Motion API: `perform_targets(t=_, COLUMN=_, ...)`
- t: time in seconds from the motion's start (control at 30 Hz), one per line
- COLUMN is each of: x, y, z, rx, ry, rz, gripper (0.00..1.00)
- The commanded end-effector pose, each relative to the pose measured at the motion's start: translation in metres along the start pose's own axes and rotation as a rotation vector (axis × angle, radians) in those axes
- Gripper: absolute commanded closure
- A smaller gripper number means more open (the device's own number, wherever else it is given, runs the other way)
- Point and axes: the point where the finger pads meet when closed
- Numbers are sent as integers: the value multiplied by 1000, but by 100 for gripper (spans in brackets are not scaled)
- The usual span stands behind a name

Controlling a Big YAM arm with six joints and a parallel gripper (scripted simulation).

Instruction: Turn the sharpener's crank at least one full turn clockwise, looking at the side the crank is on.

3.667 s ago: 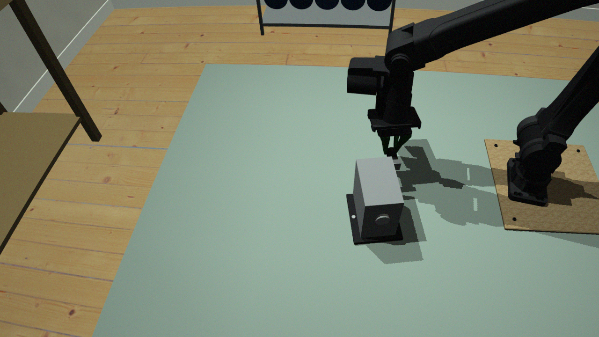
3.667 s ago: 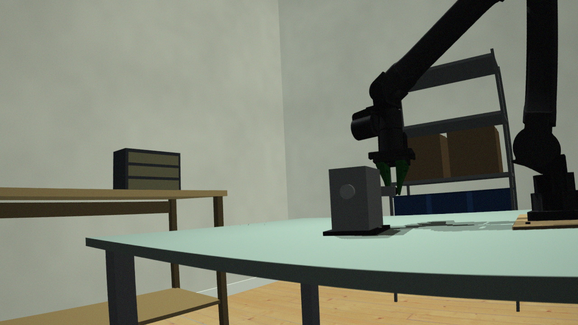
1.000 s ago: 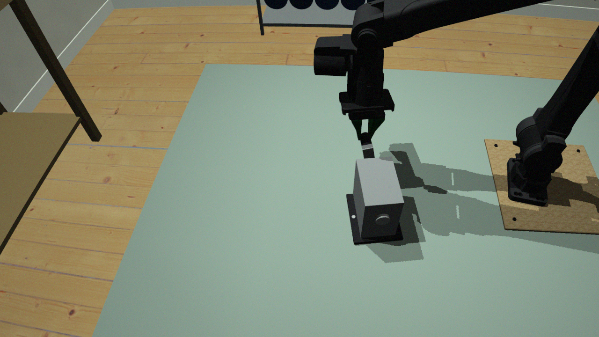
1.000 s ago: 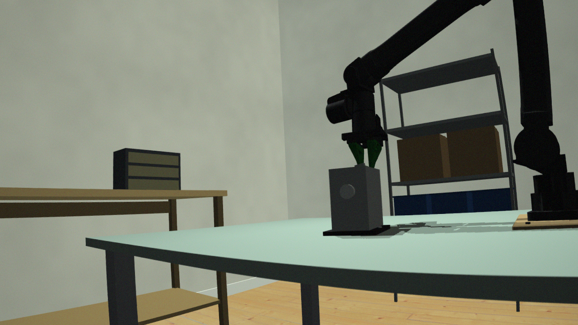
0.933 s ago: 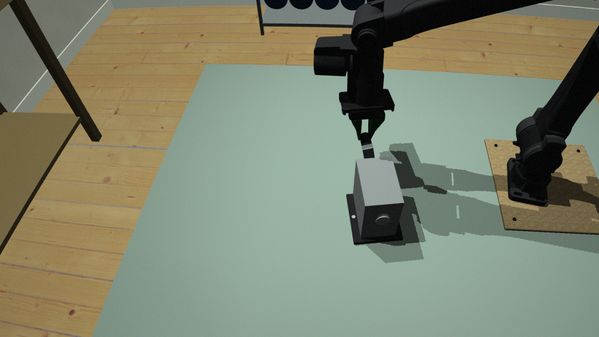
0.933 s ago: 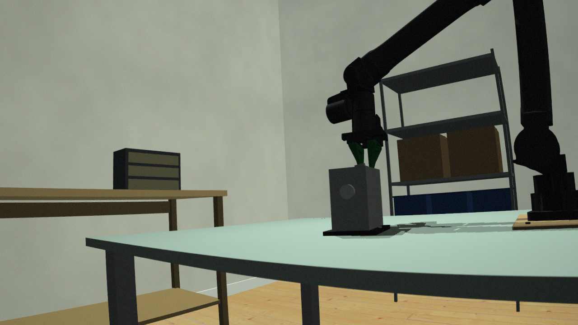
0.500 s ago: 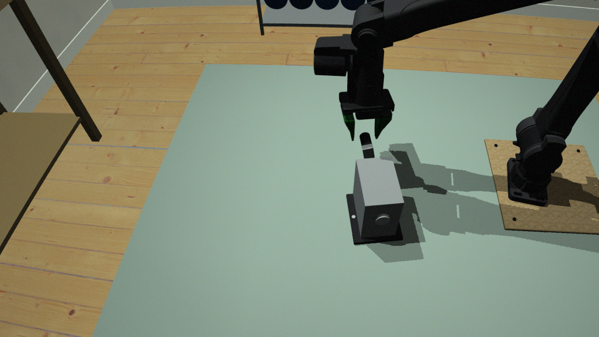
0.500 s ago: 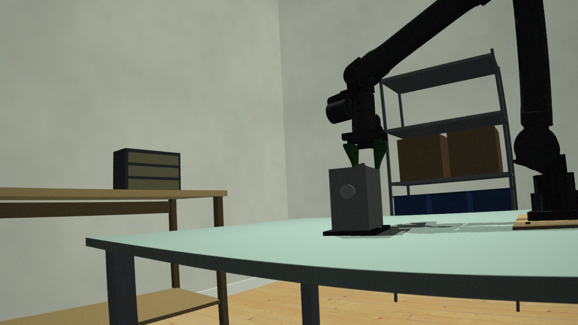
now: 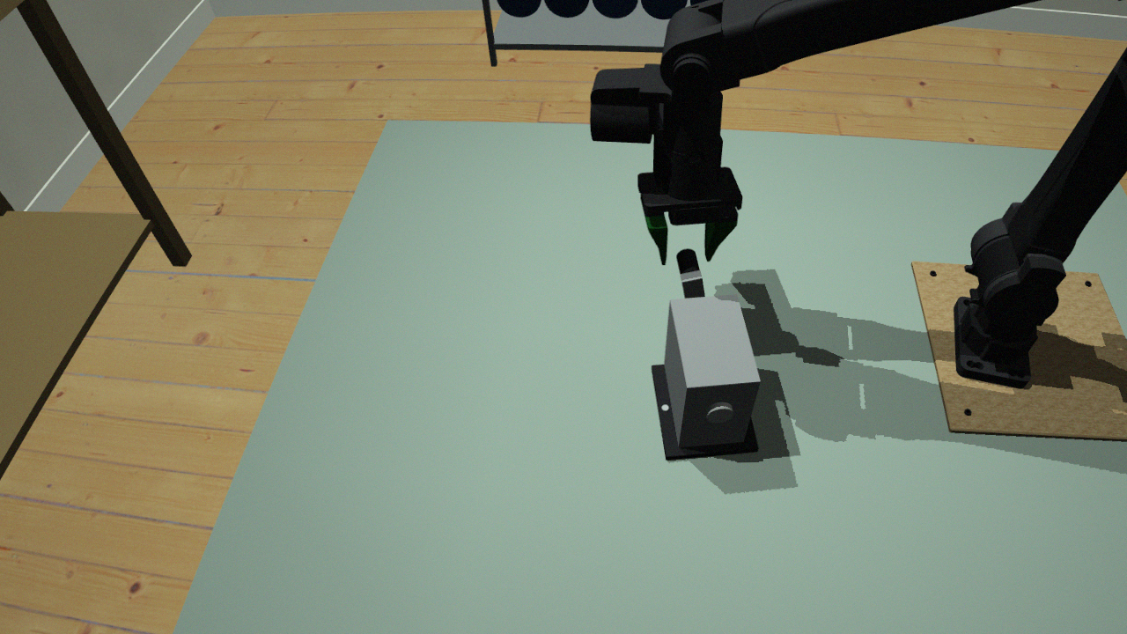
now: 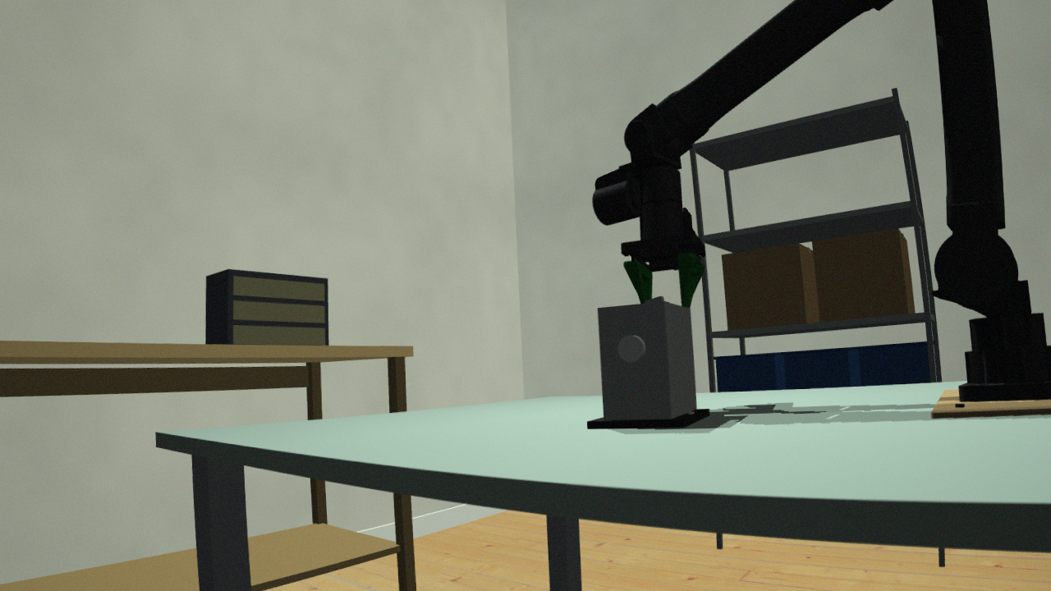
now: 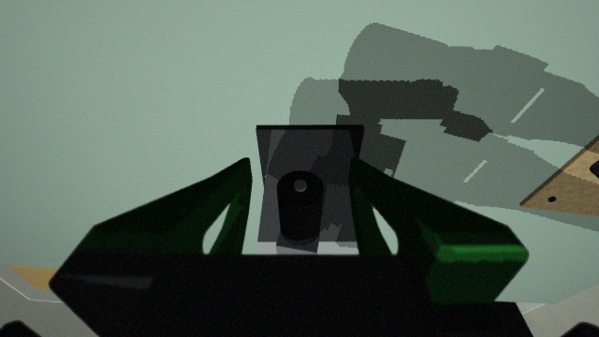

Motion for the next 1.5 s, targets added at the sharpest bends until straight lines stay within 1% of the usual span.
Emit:
perform_targets(t=0.0, x=-13, y=2, z=14, rx=-4, ry=-39, rz=-2, gripper=49)
perform_targets(t=0.17, x=-13, y=2, z=14, rx=-4, ry=-39, rz=-2, gripper=49)
perform_targets(t=0.2, x=-19, y=6, z=22, rx=0, ry=-37, rz=-4, gripper=49)
perform_targets(t=0.27, x=-35, y=8, z=20, rx=-6, ry=-66, rz=-3, gripper=49)
perform_targets(t=0.33, x=-35, y=8, z=20, rx=-6, ry=-66, rz=-3, gripper=49)
perform_targets(t=0.37, x=-34, y=8, z=21, rx=-5, ry=-56, rz=-3, gripper=49)
perform_targets(t=0.5, x=-50, y=10, z=19, rx=-7, ry=-70, rz=-3, gripper=49)
perform_targets(t=0.63, x=-54, y=11, z=19, rx=-5, ry=-51, rz=-3, gripper=49)
perform_targets(t=0.73, x=-70, y=13, z=17, rx=-8, ry=-71, rz=-3, gripper=49)
perform_targets(t=0.77, x=-73, y=14, z=16, rx=-8, ry=-73, rz=-3, gripper=49)
perform_targets(t=0.83, x=-71, y=13, z=17, rx=-5, ry=-55, rz=-3, gripper=49)
perform_targets(t=0.9, x=-71, y=13, z=17, rx=-5, ry=-55, rz=-3, gripper=49)
perform_targets(t=0.93, x=-68, y=13, z=18, rx=-4, ry=-39, rz=-4, gripper=49)
perform_targets(t=0.97, x=-70, y=13, z=18, rx=-4, ry=-39, rz=-3, gripper=49)
perform_targets(t=1.1, x=-94, y=17, z=14, rx=-8, ry=-72, rz=-3, gripper=49)
perform_targets(t=1.13, x=-96, y=17, z=14, rx=-8, ry=-71, rz=-3, gripper=49)
perform_targets(t=1.23, x=-95, y=17, z=16, rx=-5, ry=-49, rz=-3, gripper=49)
perform_targets(t=1.37, x=-113, y=19, z=12, rx=-8, ry=-67, rz=-3, gripper=49)
perform_targets(t=1.47, x=-115, y=20, z=12, rx=-8, ry=-65, rz=-3, gripper=49)
Point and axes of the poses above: the point where the finger pads meet when closed, its own x axis out along the fingers, its own z axis across the jaws, y = z × x, and after that the axes turned 15 degrees about x, right-handed
